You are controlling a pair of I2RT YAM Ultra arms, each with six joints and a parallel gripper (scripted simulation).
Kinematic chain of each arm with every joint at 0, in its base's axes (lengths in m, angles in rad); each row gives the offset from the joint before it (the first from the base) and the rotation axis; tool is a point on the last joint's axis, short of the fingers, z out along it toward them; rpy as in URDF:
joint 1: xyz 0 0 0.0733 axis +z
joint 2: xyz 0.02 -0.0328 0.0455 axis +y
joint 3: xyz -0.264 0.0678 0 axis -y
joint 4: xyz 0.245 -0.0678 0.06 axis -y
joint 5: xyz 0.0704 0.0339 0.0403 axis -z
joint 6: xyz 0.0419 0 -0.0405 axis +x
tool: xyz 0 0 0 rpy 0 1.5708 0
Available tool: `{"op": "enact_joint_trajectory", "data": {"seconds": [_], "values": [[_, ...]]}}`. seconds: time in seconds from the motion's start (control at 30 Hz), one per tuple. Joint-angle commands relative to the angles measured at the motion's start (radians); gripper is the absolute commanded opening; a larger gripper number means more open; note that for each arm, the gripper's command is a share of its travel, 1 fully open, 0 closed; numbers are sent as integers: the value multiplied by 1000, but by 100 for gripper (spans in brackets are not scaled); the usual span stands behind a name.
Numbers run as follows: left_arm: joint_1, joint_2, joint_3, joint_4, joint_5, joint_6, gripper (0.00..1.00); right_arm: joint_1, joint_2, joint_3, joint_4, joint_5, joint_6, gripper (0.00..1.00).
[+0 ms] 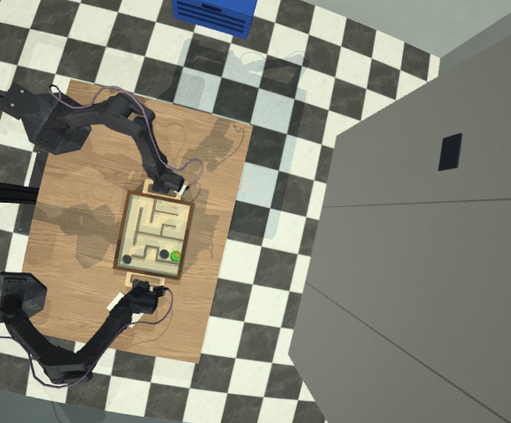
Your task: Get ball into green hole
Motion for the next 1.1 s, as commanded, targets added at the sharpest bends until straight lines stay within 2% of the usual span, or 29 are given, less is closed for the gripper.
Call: {"op": "enact_joint_trajectory", "data": {"seconds": [0.0,0.53,0.57,1.07], "values": [[19,-50,36,-8,-41,30,39,-40,-54,33,-16,85,-7,0],[20,-50,37,-8,-39,31,39,-43,-54,34,-14,83,2,0],[20,-50,37,-8,-39,31,39,-43,-54,34,-14,83,2,39],[20,-50,37,-8,-39,31,39,-30,-55,35,5,83,2,39]]}}
